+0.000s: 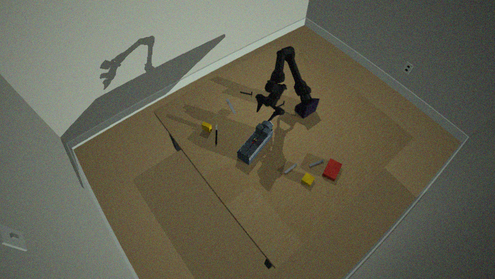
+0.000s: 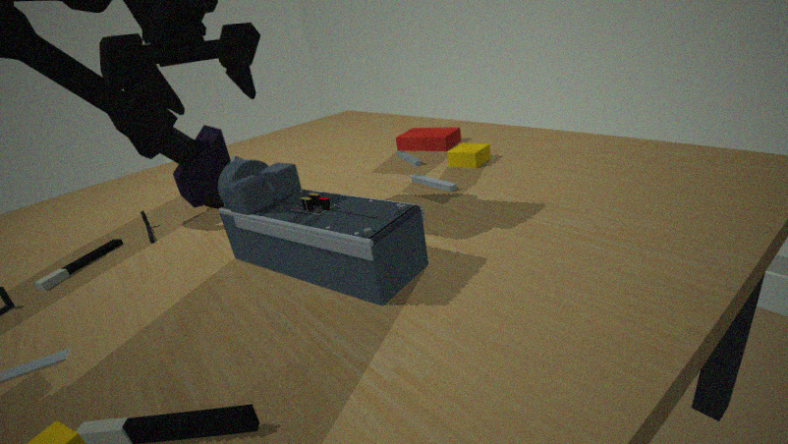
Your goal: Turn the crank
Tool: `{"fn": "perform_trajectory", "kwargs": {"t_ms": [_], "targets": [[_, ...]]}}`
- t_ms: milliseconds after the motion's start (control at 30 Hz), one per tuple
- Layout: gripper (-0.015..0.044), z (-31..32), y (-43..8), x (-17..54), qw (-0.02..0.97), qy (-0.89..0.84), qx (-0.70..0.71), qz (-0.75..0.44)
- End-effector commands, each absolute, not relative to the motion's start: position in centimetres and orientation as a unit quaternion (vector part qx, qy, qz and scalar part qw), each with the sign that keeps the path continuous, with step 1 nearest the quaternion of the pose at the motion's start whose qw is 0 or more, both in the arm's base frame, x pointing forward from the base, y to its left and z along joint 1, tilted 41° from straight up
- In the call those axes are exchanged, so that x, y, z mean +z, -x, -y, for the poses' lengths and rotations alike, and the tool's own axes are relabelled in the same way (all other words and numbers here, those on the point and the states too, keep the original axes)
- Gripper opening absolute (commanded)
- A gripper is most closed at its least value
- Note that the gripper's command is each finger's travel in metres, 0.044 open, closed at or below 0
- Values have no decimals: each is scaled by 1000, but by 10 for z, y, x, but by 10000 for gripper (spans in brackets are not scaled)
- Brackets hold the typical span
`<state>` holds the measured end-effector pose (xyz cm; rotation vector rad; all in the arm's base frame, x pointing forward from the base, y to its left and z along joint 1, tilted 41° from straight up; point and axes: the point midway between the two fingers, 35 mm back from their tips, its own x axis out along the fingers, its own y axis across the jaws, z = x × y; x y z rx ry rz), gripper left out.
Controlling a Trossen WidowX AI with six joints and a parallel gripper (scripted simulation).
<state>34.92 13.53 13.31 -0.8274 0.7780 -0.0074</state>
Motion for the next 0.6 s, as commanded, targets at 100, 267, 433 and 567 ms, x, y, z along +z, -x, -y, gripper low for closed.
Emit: {"fn": "perform_trajectory", "kwargs": {"t_ms": [100,267,433,567], "targets": [[440,-118,-318,139,843,393,27,-367],[440,-108,-298,139,842,394,46,-366],[440,-103,-288,138,842,395,56,-365],[440,-99,-290,133,841,394,56,-365]]}}
